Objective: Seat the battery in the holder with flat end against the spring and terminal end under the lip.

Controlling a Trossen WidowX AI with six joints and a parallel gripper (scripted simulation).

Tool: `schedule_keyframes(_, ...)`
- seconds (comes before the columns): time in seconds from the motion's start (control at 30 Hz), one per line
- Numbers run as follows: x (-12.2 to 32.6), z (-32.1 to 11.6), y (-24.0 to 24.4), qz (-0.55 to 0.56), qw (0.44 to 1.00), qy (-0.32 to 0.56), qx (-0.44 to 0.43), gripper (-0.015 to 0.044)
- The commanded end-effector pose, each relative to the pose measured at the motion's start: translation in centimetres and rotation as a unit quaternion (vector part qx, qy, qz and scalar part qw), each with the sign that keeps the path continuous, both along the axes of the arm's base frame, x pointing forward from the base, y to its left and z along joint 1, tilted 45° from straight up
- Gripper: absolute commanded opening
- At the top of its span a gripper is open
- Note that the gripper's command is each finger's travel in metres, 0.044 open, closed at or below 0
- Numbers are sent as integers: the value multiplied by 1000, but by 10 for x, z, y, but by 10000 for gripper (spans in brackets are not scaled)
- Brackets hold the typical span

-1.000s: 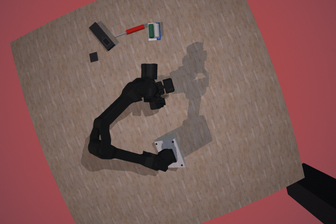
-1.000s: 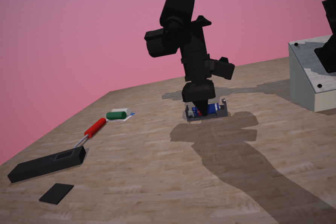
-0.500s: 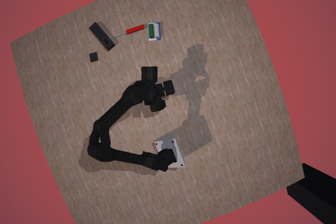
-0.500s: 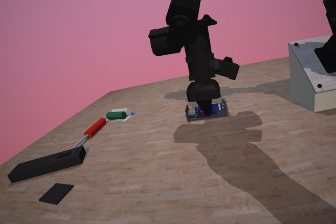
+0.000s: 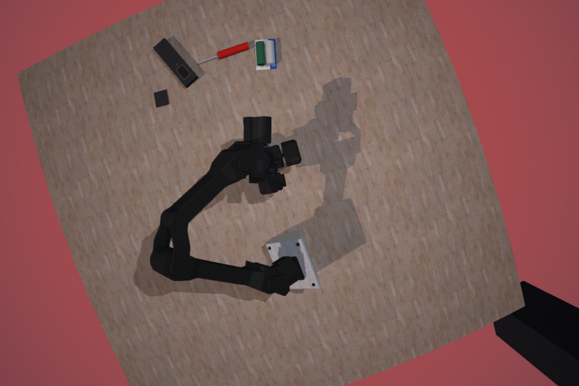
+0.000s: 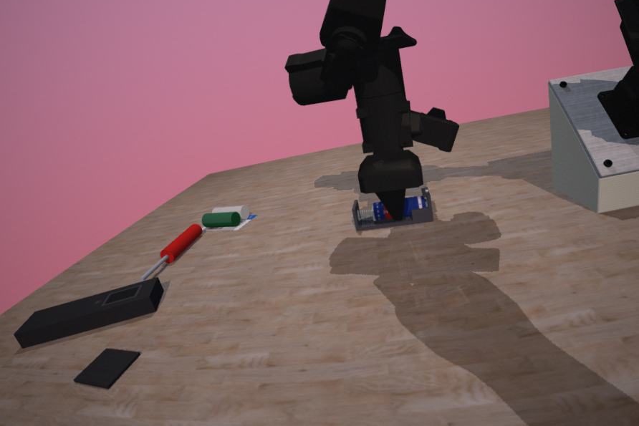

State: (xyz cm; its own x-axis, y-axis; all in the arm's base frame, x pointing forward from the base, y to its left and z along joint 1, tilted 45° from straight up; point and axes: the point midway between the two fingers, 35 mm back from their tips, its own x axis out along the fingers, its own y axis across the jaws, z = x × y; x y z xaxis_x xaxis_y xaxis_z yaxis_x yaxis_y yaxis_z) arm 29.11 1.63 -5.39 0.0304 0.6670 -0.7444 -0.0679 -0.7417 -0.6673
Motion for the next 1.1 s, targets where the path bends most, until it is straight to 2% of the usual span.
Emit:
schedule_keyframes(0.0, -1, 0, 0, -1, 1000, 2, 0, 78)
schedule_keyframes(0.27, -1, 0, 0, -2, 1000, 1, 0, 78)
schedule_keyframes(0.4, -1, 0, 0, -2, 1000, 1, 0, 180)
schedule_keyframes(0.87, -1, 10, -11, -1, 1000, 0, -1, 180)
schedule_keyframes(1.07, 1, 38, -40, 0, 1000, 0, -3, 338)
